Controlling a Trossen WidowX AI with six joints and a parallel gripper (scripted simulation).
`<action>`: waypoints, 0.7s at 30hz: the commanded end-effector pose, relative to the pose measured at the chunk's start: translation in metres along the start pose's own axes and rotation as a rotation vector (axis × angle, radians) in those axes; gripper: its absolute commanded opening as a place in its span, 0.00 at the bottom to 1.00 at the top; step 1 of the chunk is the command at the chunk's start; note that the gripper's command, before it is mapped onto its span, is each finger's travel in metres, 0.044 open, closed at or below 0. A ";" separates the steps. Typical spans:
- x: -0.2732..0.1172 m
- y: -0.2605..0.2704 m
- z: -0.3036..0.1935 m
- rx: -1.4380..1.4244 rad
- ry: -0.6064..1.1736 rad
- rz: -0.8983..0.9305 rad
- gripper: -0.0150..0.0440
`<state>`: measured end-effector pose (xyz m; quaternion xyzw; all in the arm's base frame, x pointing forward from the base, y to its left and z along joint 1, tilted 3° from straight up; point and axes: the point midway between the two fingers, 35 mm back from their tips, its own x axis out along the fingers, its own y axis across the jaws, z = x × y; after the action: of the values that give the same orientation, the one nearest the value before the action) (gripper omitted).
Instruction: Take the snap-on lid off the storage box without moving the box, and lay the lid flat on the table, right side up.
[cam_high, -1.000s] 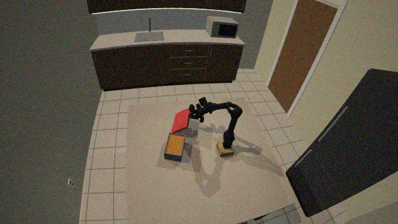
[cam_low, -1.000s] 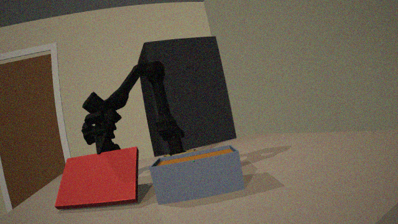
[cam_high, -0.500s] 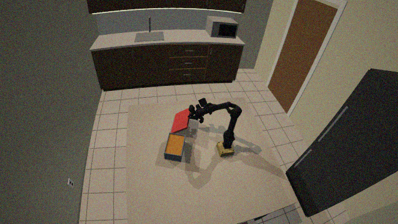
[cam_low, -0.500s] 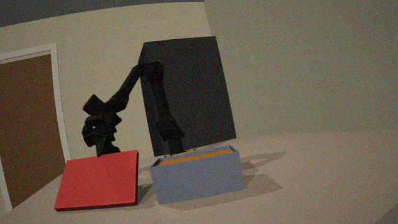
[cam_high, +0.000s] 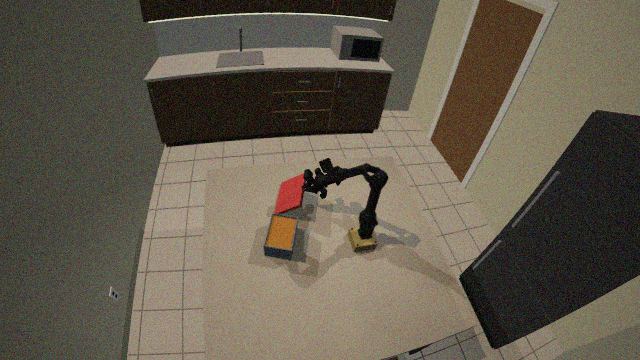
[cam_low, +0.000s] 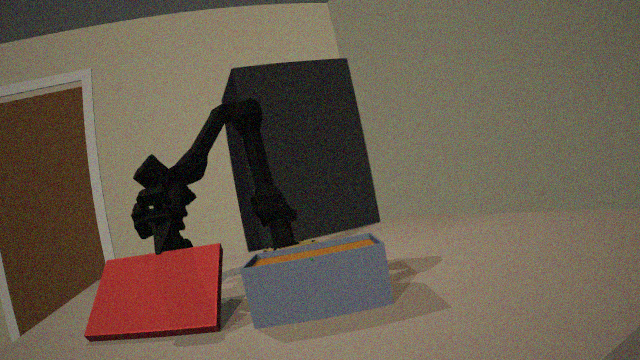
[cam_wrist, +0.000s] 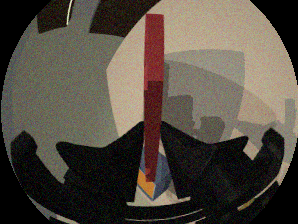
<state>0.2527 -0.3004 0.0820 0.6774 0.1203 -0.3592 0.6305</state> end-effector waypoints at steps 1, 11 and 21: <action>0.005 -0.011 -0.003 0.008 0.010 -0.019 0.25; 0.010 -0.017 -0.003 0.008 0.010 -0.019 0.25; 0.015 -0.024 -0.003 0.008 0.010 -0.019 0.25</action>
<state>0.2527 -0.3018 0.0665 0.6766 0.1187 -0.3584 0.6322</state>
